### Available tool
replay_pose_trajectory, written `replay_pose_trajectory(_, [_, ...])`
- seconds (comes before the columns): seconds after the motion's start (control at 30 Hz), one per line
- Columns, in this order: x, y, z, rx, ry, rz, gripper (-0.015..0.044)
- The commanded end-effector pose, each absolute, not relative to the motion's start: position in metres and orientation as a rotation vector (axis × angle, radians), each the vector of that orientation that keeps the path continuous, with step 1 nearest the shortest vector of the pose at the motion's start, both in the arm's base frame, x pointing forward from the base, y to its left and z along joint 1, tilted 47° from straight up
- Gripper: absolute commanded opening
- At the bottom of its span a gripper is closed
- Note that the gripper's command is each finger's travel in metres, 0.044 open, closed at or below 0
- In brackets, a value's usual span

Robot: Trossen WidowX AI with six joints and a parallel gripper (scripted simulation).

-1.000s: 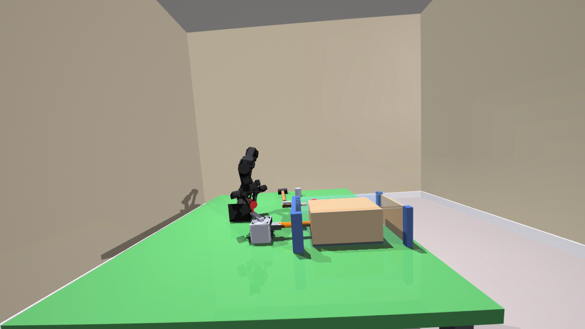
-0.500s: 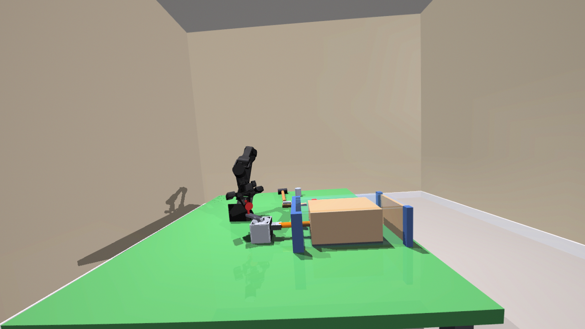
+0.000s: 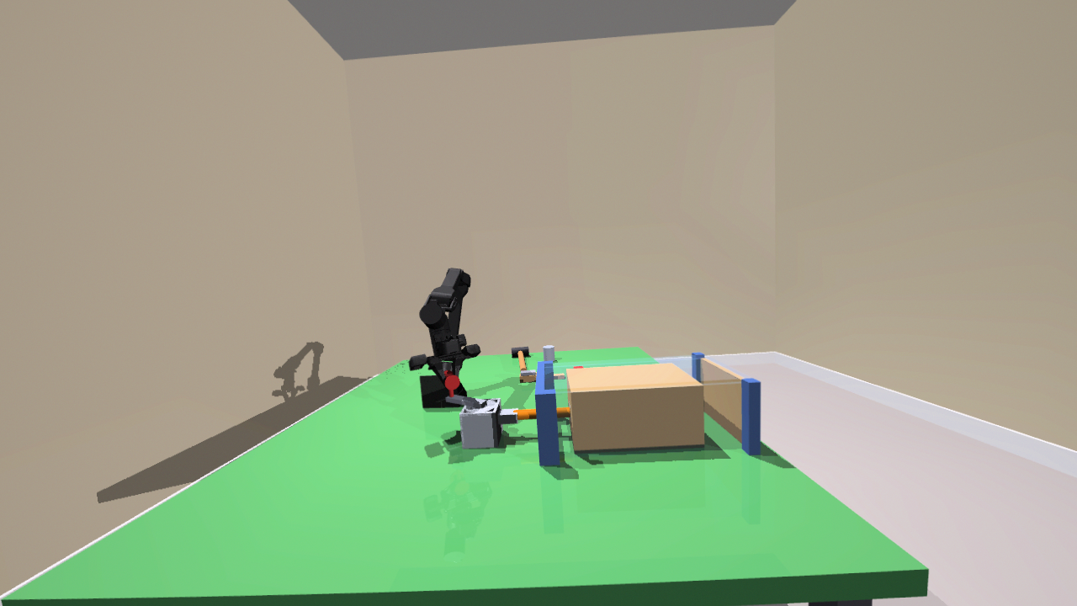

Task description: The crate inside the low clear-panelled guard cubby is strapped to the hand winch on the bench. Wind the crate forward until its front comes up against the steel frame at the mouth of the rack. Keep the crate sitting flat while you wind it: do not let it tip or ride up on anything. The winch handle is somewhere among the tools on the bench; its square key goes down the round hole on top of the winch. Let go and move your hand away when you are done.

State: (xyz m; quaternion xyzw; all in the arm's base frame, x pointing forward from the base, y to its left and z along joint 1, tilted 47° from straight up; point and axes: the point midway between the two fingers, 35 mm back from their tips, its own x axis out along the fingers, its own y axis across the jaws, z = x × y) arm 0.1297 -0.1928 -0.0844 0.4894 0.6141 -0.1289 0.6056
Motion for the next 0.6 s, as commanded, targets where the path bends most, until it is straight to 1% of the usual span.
replay_pose_trajectory(0.0, [0.126,-0.201,-0.093,1.109,1.433,-0.313,0.0])
replay_pose_trajectory(0.57, [0.125,-0.217,-0.109,1.107,1.432,-0.314,0.0])
